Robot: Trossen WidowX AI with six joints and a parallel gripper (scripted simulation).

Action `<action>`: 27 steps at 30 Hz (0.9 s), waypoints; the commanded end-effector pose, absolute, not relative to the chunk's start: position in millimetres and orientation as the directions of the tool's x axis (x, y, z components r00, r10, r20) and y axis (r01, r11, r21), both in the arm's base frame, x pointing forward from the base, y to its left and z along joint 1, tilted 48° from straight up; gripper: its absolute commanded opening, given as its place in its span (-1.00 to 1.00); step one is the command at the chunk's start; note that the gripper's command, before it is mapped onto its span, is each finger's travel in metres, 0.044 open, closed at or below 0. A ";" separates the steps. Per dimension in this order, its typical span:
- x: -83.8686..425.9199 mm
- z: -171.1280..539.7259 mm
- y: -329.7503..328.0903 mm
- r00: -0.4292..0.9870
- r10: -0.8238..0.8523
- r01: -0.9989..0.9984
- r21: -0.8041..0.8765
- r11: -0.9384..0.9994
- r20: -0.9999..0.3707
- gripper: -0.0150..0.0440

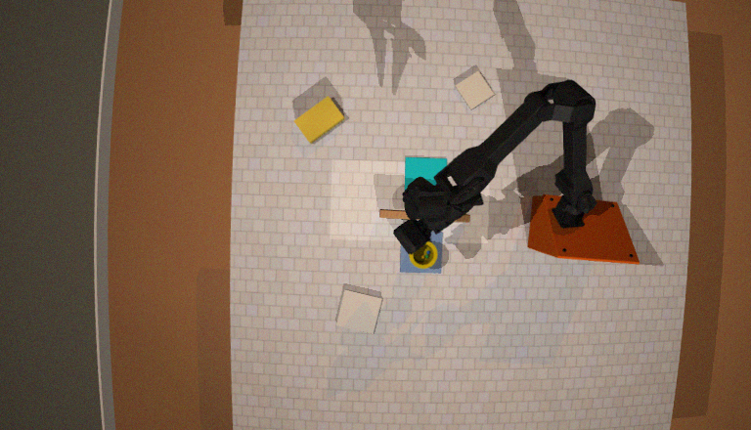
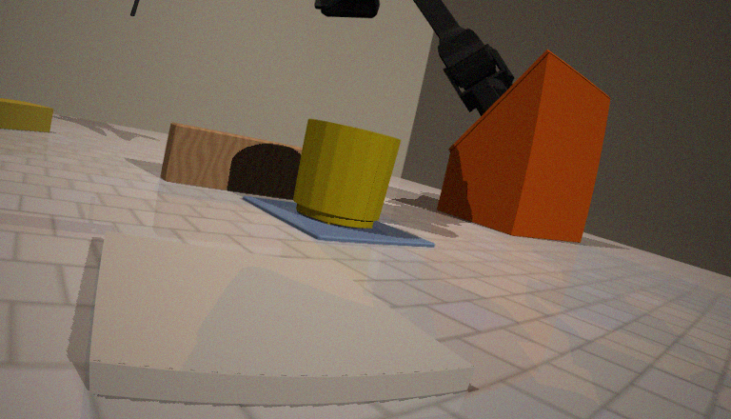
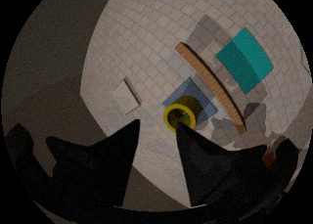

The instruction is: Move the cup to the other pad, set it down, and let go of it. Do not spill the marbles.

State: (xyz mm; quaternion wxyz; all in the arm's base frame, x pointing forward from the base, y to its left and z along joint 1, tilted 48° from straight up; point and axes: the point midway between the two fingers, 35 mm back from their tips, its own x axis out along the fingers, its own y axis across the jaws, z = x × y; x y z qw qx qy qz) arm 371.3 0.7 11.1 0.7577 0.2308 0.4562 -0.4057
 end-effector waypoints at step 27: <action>321.7 -94.3 -19.1 -0.153 -0.719 0.904 -0.390 0.176 -0.678 0.07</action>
